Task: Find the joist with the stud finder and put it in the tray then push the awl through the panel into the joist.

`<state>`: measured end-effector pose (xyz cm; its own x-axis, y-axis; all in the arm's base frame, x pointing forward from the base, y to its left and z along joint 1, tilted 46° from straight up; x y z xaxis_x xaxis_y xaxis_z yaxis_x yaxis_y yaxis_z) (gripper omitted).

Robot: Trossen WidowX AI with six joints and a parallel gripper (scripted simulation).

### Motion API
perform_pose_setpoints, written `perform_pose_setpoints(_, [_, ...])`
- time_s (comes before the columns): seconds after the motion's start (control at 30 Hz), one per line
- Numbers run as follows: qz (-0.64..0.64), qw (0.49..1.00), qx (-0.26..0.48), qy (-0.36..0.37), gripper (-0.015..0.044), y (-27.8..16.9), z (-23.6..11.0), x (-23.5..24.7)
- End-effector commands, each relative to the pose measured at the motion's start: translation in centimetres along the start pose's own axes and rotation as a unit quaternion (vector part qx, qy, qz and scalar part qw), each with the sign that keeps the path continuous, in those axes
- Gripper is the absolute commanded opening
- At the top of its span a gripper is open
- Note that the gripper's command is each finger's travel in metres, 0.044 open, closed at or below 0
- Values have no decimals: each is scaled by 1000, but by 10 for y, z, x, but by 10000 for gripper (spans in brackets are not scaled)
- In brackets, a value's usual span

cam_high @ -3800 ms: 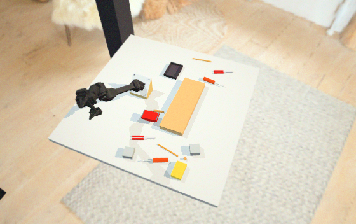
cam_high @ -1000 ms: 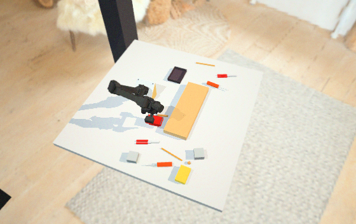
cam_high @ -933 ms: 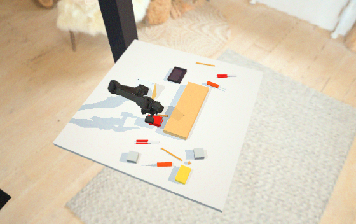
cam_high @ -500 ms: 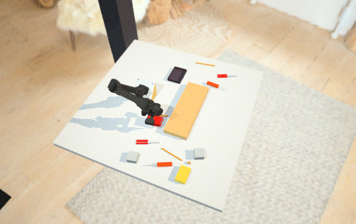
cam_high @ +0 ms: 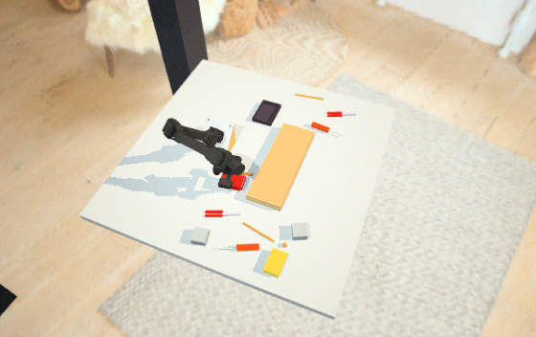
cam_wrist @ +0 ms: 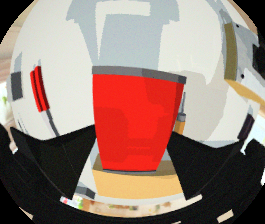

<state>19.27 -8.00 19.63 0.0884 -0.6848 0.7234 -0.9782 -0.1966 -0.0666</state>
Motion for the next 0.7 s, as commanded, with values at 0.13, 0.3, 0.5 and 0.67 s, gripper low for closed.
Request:
perform_pose_setpoints(0.13, [-2, 1000, 0, -2, 320, 0, 1, -1])
perform_pose_setpoints(0.3, [-2, 1000, 0, -2, 208, 0, -1, -1])
perform_pose_setpoints(0.5, [-2, 1000, 0, -3, 51, -1, -8, -1])
perform_pose_setpoints(0.67, [-2, 1000, 0, -4, 0, -2, -14, -2])
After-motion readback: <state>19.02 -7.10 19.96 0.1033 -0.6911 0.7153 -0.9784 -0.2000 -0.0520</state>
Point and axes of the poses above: the point midway between the two fingers, 35 mm back from their tips, its own z axis out along the fingers, its own x axis across the jaws, y = z × x, the point moved 7 cm from there along -z, back along the fingers, and after that the axes turned 7 degrees about z, right-handed, at the moved point
